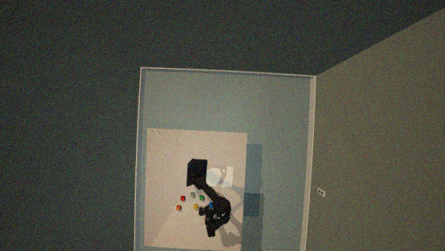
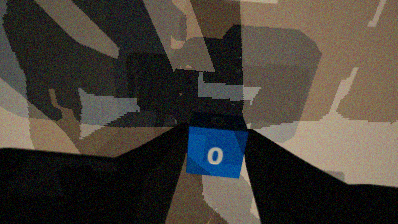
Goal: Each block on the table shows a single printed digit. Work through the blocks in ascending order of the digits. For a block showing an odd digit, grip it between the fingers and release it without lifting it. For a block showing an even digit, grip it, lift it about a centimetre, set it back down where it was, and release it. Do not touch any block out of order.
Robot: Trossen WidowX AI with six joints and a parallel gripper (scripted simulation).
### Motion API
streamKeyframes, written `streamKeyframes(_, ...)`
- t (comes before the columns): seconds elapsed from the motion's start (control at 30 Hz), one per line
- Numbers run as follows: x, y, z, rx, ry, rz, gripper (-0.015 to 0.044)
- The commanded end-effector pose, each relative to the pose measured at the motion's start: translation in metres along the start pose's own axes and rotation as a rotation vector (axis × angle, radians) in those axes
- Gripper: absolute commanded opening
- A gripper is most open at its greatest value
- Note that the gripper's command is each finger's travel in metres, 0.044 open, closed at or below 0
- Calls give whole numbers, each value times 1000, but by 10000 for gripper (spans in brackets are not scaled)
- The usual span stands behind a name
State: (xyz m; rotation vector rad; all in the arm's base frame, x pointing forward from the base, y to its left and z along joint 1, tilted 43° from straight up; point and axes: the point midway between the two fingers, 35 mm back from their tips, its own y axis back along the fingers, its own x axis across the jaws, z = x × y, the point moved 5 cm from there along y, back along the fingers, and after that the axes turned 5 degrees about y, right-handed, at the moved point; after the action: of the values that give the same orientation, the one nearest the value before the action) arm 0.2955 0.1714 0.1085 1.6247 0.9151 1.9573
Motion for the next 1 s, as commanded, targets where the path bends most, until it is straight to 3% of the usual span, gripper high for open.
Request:
streamKeyframes(0.0, 0, 0, 0, -2, -3, -2, 120)
streamKeyframes(0.97, 0, 15, 0, -2, -3, -3, 120)
